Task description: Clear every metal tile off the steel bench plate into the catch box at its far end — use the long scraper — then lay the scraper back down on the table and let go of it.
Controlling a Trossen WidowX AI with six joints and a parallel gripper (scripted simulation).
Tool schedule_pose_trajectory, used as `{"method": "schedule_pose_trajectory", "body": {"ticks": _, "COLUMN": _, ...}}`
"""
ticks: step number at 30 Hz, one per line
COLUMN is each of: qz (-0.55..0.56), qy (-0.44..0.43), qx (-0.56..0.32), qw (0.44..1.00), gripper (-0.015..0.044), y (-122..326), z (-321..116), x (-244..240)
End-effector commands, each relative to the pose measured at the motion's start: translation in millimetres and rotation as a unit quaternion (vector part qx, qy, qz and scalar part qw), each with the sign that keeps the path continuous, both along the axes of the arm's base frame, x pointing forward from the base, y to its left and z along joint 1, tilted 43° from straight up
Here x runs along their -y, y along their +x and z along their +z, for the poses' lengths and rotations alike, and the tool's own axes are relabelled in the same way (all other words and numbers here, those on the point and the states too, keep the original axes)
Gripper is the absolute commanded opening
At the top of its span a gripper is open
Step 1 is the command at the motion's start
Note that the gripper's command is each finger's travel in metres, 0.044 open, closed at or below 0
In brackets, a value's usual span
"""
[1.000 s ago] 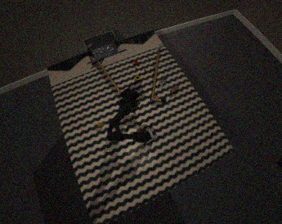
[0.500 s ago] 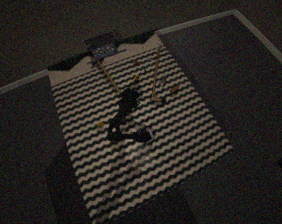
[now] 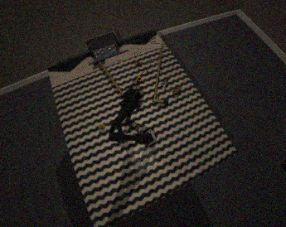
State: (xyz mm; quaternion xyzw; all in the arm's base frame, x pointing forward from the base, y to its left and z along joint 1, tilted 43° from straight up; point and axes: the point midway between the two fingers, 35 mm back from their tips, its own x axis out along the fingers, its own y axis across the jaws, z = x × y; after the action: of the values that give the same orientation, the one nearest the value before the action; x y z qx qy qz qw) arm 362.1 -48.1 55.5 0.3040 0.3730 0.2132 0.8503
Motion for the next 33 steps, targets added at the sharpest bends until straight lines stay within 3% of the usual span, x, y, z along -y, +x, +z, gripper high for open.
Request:
{"method": "schedule_pose_trajectory", "body": {"ticks": 1, "qz": -0.011, "qy": -0.005, "qx": -0.006, "qw": 1.0, "gripper": 0.0, "y": 2, "z": -5, "x": 10}}
{"method": "schedule_pose_trajectory", "body": {"ticks": 33, "qz": -0.046, "qy": -0.003, "qx": -0.038, "qw": 0.998, "gripper": 0.0, "y": 3, "z": -31, "x": 39}}
